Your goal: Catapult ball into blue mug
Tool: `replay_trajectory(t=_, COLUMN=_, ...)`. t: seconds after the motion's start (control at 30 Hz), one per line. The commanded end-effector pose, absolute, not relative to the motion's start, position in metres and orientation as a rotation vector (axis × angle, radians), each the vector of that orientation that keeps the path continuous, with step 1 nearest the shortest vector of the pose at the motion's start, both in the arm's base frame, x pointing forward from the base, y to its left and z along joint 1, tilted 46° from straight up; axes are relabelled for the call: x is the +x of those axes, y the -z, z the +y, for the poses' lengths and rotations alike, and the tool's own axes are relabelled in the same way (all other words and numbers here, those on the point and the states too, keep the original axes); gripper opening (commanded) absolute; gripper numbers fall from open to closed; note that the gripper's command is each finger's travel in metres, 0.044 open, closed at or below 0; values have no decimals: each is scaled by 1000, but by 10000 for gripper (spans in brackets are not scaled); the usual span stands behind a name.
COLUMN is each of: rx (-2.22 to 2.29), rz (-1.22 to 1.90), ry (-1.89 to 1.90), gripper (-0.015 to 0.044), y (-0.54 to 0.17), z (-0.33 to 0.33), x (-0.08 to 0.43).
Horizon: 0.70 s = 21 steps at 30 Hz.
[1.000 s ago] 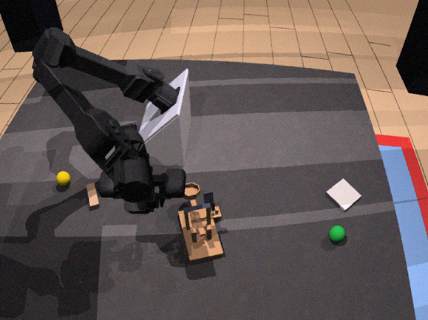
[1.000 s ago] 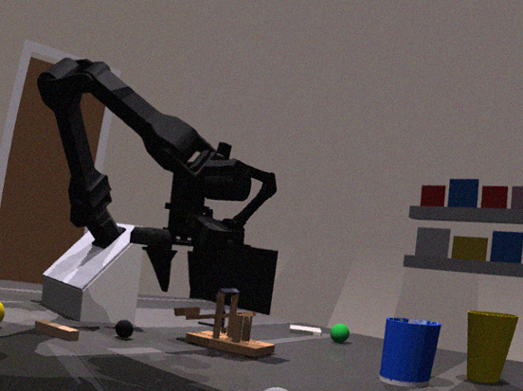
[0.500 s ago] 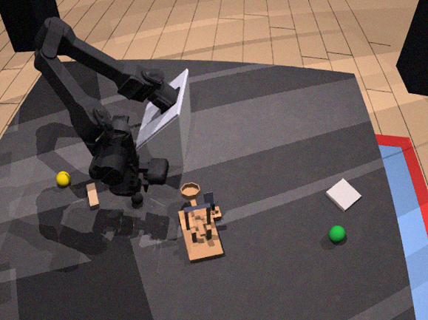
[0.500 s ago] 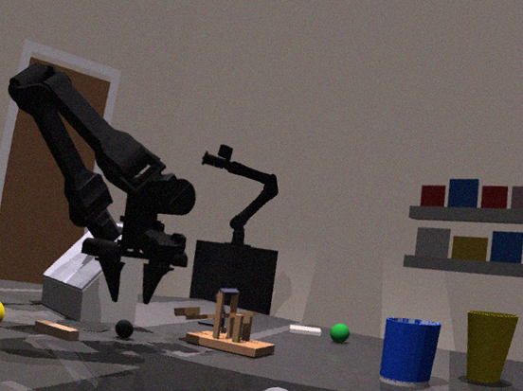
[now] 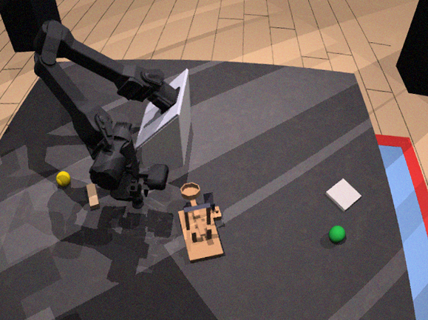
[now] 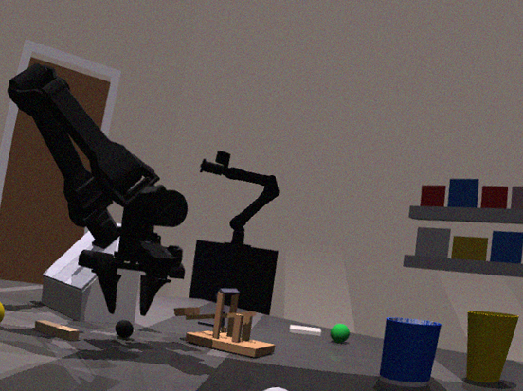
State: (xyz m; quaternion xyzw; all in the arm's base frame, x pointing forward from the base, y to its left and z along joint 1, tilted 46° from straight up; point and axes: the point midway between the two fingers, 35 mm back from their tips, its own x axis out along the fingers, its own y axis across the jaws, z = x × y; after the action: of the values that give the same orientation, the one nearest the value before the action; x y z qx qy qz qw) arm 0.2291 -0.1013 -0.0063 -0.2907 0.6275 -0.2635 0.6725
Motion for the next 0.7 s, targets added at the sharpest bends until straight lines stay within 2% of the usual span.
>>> replay_trajectory(t=0.0, rx=-662, rz=1428, ry=590, gripper=300, y=13, z=-107, x=225)
replay_trajectory(t=0.6, rx=-664, rz=1427, ry=592, gripper=300, y=30, z=-126, x=225)
replay_trajectory(t=0.67, rx=-664, rz=1427, ry=592, gripper=247, y=30, z=-126, x=225)
